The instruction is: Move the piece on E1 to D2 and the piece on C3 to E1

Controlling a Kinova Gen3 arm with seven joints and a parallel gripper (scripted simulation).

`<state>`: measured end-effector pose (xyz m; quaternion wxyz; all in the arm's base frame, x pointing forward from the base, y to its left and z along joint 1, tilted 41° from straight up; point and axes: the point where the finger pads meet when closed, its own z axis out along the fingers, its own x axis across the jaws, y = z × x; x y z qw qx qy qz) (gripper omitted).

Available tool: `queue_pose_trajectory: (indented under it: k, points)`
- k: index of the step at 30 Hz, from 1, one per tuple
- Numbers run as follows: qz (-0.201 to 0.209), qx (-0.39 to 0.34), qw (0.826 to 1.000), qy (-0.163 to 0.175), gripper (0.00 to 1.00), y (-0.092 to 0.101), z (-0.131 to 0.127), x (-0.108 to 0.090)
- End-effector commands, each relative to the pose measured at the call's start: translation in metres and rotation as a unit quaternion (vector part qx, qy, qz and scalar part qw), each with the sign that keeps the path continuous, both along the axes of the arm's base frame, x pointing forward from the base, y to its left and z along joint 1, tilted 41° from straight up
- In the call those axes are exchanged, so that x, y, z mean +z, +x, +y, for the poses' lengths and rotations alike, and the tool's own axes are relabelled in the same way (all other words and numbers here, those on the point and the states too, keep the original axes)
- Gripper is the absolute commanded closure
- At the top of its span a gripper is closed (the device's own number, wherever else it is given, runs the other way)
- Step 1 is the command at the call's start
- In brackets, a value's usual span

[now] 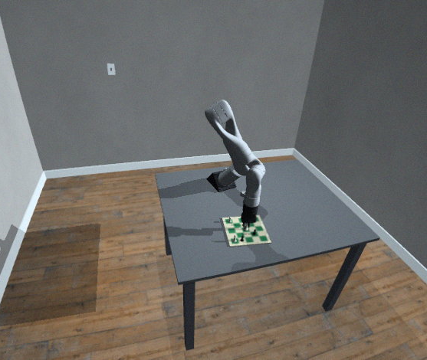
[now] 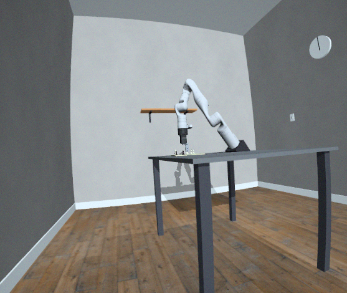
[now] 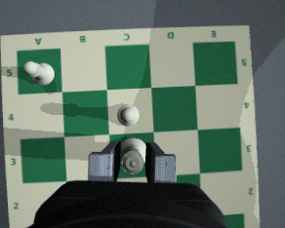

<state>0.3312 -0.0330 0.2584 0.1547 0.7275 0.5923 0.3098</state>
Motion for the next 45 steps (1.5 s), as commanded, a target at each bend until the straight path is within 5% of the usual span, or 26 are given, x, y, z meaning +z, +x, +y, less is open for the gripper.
queue_pose_trajectory:
  k: [1, 45]
  points:
    - [0.000, 0.000, 1.000, 0.000, 1.00, 0.000, 0.000, 0.000]
    - [0.000, 0.000, 1.000, 0.000, 1.00, -0.008, -0.002, 0.011]
